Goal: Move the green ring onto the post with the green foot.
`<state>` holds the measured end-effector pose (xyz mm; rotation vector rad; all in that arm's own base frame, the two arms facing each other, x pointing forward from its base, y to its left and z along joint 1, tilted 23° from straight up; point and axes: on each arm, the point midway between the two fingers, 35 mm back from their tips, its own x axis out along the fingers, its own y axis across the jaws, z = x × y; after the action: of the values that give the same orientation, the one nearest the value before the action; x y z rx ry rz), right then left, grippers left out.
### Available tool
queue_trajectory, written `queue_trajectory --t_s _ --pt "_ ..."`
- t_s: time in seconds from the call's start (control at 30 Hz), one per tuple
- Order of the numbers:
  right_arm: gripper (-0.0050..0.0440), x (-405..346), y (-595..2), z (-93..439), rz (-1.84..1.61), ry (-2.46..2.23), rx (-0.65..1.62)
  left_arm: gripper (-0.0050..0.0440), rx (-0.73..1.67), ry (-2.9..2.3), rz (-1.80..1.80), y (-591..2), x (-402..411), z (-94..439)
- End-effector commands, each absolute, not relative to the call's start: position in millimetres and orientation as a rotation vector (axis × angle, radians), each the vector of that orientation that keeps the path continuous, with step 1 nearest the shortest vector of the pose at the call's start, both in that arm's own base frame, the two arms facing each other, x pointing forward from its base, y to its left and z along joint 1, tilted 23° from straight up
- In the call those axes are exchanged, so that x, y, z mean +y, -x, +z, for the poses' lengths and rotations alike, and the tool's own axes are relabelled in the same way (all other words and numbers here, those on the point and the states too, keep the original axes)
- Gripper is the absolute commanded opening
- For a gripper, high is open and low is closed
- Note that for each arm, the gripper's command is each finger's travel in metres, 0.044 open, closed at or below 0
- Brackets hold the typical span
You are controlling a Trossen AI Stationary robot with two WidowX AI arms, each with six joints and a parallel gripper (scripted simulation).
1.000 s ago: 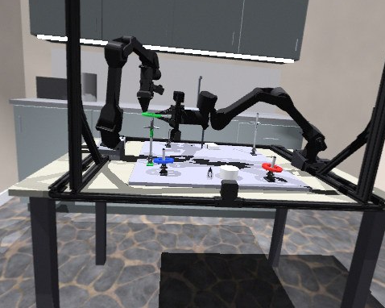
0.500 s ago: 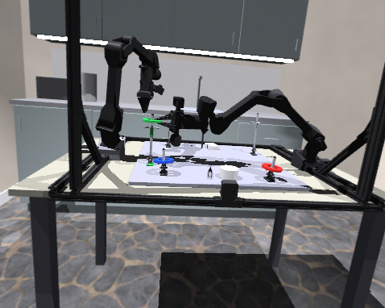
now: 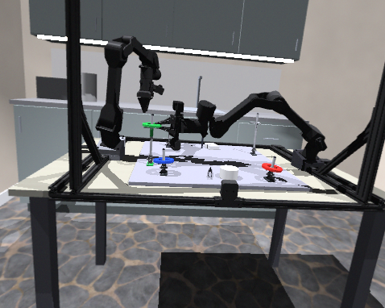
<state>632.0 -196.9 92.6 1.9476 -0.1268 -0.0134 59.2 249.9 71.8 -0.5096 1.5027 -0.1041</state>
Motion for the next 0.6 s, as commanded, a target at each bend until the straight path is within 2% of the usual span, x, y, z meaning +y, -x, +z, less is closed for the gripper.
queue_trajectory --t_s 0.0,0.3,0.33,0.4,0.57 --pt "0.0 -197.0 -631.6 88.3 -0.02 -1.951 -0.127 0.04 1.506 0.515 -0.105 -58.7 249.8 71.4" --pt "0.0 -197.0 -631.6 88.3 -0.02 -1.951 -0.127 0.04 1.506 0.515 -0.105 -58.7 249.8 71.4" --pt "0.0024 -196.8 -631.9 90.5 -0.015 -1.948 -0.126 0.04 1.506 0.515 -0.105 -58.7 249.8 71.4" --pt "0.0024 -196.8 -631.9 90.5 -0.015 -1.948 -0.126 0.04 1.506 0.515 -0.105 -58.7 249.8 71.4" --pt "0.0144 -196.8 -631.9 90.5 -0.015 -1.948 -0.126 0.04 1.506 0.515 -0.105 -58.7 249.8 71.4"
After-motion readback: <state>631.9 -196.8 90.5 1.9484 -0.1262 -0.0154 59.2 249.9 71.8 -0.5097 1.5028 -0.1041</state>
